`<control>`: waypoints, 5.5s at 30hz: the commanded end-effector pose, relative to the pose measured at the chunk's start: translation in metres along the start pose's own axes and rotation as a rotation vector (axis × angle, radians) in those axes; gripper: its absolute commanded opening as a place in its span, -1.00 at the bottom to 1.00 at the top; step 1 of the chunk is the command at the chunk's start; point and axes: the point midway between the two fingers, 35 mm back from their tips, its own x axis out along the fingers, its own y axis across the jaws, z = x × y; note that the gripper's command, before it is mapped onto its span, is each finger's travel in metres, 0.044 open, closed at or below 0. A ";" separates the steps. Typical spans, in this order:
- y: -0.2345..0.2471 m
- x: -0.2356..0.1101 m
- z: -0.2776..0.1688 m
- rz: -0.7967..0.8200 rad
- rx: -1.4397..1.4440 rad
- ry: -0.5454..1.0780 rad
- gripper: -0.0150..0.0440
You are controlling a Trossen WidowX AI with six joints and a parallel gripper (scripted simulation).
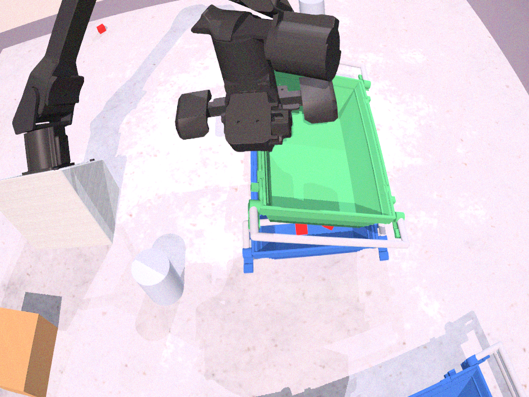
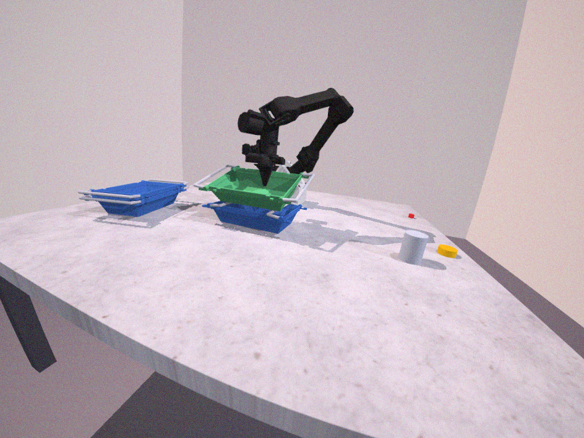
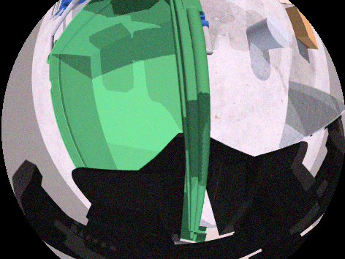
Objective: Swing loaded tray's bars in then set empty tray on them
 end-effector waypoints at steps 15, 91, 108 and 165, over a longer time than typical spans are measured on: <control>-0.005 0.006 -0.002 -0.026 0.005 0.001 -0.49; -0.009 0.013 -0.002 -0.026 0.005 0.001 -0.49; -0.009 0.013 -0.002 -0.026 0.005 0.001 -0.49; -0.012 0.020 -0.002 -0.026 0.005 0.001 -0.49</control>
